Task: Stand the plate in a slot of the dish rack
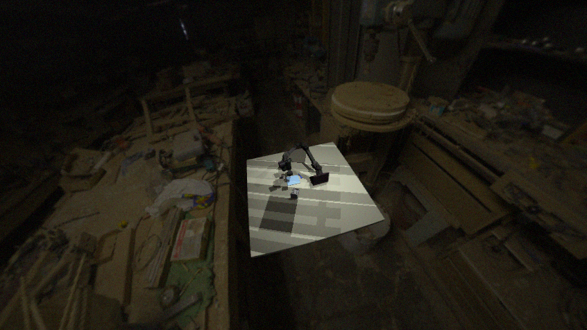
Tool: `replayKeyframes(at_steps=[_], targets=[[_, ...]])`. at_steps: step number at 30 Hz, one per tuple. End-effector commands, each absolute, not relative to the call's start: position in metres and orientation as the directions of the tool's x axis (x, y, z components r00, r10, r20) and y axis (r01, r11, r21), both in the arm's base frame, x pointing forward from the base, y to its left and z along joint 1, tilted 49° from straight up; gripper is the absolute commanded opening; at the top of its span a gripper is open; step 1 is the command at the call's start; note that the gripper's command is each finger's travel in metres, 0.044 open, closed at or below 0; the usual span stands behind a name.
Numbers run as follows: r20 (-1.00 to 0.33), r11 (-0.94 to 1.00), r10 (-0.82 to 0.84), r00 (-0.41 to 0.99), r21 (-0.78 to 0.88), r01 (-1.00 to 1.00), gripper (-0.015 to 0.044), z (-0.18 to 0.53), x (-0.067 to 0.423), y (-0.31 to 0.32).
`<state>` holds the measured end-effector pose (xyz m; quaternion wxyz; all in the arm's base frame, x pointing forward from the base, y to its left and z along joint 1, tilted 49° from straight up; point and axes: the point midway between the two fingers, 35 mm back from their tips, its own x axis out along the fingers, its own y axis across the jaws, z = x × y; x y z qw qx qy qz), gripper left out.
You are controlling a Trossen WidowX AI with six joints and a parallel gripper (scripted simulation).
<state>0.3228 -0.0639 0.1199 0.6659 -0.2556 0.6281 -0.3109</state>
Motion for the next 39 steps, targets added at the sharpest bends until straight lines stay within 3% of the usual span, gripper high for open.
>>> replayKeyframes(at_steps=[1, 18, 30, 39], targets=[[-0.679, 0.677, -0.734, 0.01, -0.731, 0.089, 0.0, 0.127, 0.324, -0.052], [-0.665, 0.662, -0.747, 0.007, -0.743, 0.096, 0.0, 0.166, 0.324, -0.008], [-0.668, 0.6, -0.744, 0.005, -0.665, 0.445, 0.0, 0.074, 0.274, 0.072], [-0.682, 0.607, -0.732, -0.014, -0.66, 0.443, 0.0, 0.066, 0.269, 0.072]])
